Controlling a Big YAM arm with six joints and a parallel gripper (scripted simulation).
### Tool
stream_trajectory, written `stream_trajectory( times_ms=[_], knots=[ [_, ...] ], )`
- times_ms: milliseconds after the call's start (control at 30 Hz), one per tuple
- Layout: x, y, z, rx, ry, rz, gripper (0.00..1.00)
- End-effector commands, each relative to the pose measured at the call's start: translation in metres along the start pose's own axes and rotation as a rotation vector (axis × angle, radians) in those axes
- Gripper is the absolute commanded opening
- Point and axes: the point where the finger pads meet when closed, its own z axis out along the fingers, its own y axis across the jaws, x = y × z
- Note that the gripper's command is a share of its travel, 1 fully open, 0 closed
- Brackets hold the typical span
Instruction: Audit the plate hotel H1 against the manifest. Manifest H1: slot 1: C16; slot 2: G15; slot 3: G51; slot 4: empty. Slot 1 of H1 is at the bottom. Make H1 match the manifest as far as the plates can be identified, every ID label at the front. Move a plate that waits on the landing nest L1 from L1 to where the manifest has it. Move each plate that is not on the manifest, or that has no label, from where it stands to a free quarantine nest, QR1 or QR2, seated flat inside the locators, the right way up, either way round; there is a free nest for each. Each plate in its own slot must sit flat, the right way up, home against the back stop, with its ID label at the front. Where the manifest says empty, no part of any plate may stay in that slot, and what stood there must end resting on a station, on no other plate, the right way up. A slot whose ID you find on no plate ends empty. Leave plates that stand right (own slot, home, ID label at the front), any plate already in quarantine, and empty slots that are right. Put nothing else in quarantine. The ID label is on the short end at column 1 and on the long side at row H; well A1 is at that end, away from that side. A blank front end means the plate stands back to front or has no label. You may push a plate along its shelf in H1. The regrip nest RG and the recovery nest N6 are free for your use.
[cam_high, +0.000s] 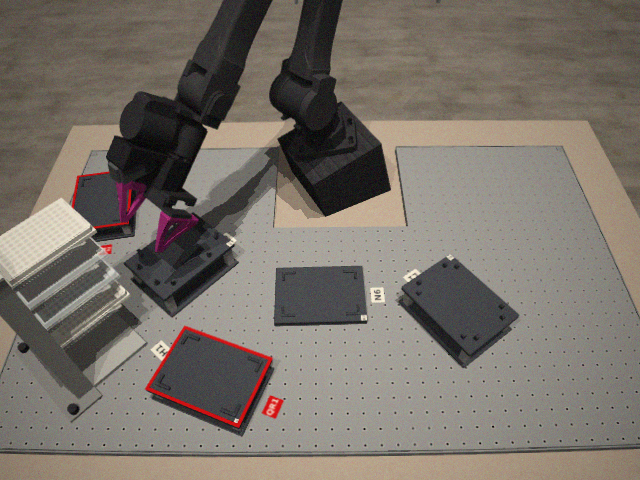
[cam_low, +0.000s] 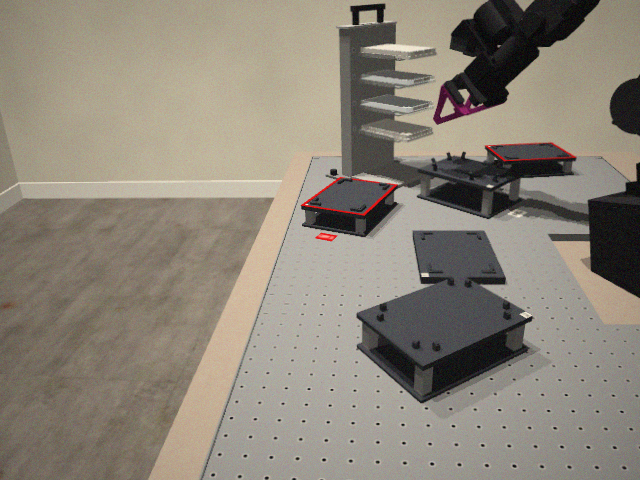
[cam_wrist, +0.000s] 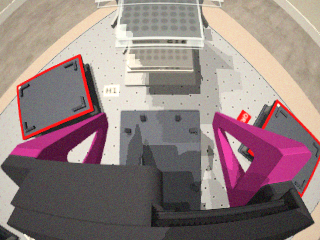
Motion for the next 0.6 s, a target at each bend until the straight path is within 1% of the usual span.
stream_trajectory(
  times_ms=[0,567],
  knots=[
    [-0.046,0.000,0.004,-0.001,-0.081,0.004,1.00],
    [-0.059,0.001,0.018,-0.002,-0.080,0.004,1.00]
  ],
)
